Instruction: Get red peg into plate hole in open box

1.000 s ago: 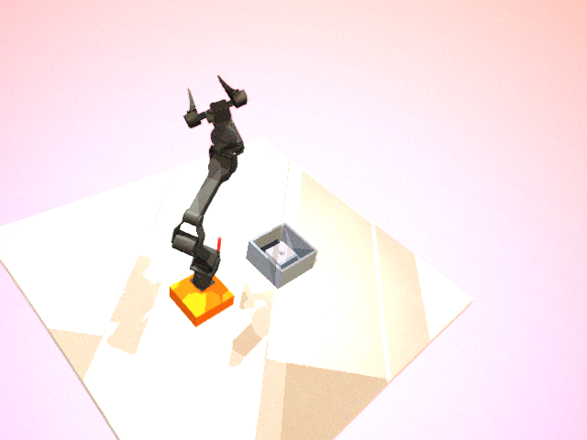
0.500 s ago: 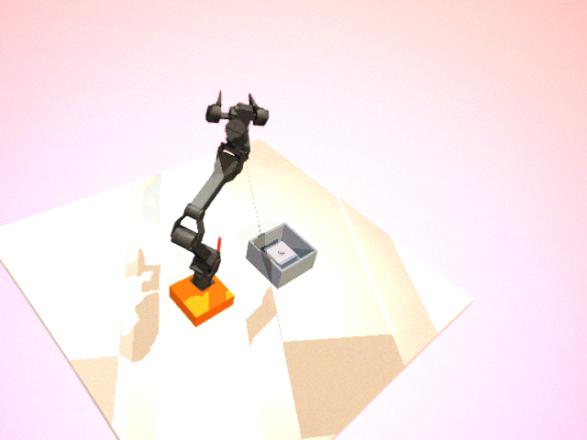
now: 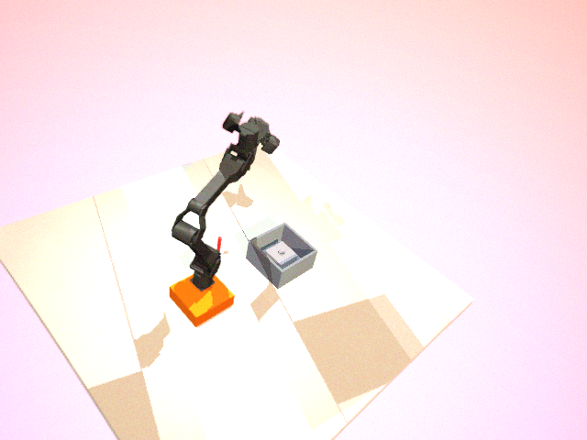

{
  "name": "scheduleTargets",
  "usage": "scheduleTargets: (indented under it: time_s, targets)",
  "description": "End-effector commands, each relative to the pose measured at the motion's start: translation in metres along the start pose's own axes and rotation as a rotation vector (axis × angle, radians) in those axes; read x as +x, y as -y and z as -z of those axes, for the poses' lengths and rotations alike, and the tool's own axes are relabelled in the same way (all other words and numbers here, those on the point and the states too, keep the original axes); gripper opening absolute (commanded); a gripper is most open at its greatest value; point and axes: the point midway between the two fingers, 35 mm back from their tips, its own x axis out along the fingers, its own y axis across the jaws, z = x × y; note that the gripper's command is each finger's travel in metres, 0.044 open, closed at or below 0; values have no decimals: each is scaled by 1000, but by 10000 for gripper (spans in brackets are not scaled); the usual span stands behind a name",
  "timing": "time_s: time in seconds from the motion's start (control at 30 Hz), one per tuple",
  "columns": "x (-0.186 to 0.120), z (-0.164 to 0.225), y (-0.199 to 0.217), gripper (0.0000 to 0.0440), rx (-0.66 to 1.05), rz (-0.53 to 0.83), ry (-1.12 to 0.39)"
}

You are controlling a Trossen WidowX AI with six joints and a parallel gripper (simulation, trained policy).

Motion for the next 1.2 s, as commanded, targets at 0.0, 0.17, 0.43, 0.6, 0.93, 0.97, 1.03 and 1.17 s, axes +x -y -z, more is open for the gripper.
scheduleTargets:
  time_s: [0.0, 0.17, 0.43, 0.6, 0.93, 0.97, 1.03, 1.17]
  targets:
    - [3, 16, 15, 440, 45, 65, -53]
    - [5, 49, 40, 440, 123, 174, -164]
    - [-2, 105, 69, 440, 248, 339, -350]
    - [-12, 139, 81, 440, 326, 439, -468]
    - [-41, 202, 93, 440, 479, 650, -696]
    - [-44, 208, 94, 440, 494, 672, -717]
    - [-51, 219, 95, 440, 523, 718, -760]
    - [-66, 240, 95, 440, 579, 815, -842]
